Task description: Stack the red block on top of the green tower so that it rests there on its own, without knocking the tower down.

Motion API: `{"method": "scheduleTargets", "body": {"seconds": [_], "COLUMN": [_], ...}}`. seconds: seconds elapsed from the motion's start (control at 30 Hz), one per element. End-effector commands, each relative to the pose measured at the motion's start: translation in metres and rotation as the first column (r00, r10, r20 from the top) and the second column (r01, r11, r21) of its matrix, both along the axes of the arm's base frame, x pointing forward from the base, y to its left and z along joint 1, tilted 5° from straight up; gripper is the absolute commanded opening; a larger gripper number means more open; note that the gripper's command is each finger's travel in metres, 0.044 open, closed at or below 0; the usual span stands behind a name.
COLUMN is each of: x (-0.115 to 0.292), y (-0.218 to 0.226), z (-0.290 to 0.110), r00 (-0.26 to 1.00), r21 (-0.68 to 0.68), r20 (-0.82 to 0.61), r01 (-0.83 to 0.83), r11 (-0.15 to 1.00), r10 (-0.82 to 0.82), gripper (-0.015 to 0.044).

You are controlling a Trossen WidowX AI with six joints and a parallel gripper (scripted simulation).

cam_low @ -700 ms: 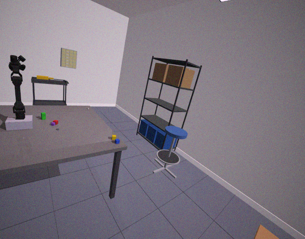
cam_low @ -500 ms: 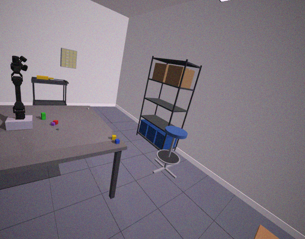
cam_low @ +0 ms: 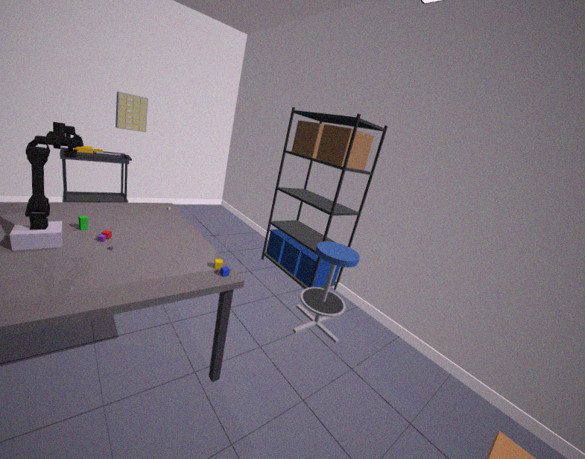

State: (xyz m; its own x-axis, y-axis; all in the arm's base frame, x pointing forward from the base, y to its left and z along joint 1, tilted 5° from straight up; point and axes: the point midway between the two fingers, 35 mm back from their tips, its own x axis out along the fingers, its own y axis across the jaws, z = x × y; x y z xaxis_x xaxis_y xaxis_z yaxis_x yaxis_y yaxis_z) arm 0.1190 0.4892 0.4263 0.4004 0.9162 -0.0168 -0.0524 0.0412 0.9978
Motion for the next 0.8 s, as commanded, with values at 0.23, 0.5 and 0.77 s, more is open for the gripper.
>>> {"method": "scheduleTargets", "body": {"seconds": [0.23,0.5,0.77], "x": [0.110,0.168,0.219], "y": [-0.047,-0.095,-0.167], "z": [-0.085,-0.137,-0.195], "r00": [0.967,0.931,0.906], "r21": [-0.393,-0.636,-0.847], "r20": [0.219,0.363,0.391], "r01": [0.210,0.277,0.285], "r11": [0.895,0.720,0.449], "r10": [-0.130,-0.037,0.161], "gripper": [0.0440,0.0440,0.0440]}}
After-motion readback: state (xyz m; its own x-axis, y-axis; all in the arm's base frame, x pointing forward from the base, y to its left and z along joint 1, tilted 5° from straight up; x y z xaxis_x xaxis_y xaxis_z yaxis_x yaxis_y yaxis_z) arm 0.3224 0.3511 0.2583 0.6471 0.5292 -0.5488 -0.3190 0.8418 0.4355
